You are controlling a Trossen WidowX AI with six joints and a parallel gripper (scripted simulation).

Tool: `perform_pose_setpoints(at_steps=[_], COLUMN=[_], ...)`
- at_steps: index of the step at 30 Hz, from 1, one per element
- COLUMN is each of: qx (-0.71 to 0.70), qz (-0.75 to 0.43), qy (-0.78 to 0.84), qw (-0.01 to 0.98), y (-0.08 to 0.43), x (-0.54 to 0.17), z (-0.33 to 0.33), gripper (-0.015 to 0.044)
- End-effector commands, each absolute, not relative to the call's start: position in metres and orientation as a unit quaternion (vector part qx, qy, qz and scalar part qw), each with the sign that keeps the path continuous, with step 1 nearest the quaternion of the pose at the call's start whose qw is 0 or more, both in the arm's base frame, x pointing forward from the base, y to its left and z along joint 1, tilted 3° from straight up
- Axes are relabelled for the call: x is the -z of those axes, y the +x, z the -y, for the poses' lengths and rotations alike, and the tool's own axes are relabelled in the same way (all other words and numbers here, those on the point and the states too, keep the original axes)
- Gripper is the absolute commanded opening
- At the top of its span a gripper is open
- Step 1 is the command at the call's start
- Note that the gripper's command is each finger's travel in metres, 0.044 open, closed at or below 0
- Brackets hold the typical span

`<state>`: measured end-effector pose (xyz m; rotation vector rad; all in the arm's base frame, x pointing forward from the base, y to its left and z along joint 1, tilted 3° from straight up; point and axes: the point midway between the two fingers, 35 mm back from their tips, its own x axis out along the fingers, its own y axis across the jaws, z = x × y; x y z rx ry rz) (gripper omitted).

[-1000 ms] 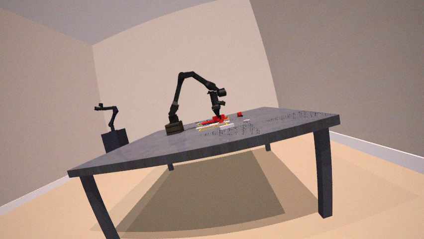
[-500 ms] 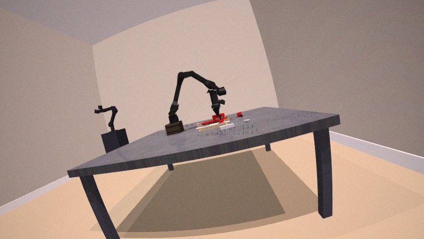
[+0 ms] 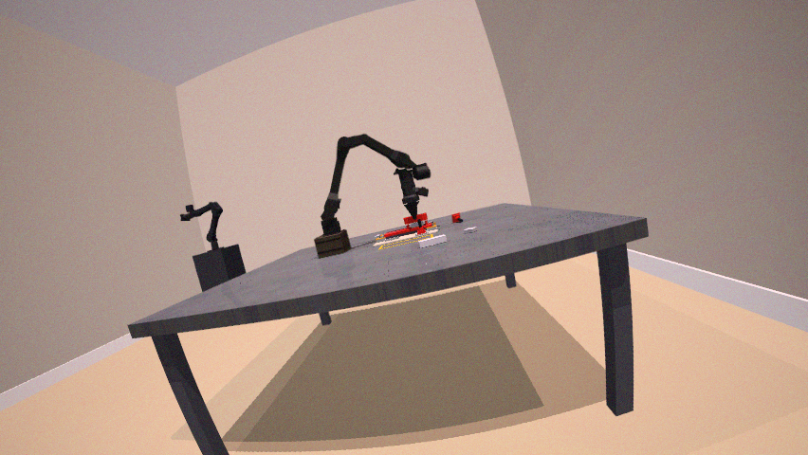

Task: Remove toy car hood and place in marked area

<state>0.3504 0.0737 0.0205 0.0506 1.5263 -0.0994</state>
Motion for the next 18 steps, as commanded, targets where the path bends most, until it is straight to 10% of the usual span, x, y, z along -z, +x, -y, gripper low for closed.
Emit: perform_pose_setpoints(at_steps=[1,18], qx=[0.046,0.044], qz=[-0.691,-0.690], qy=[0.024,0.022], qw=[0.721,0.722], y=[0.350,0.350], x=[-0.023,-0.066], z=[-0.074,-0.067], gripper=[0.0000,0.0000])
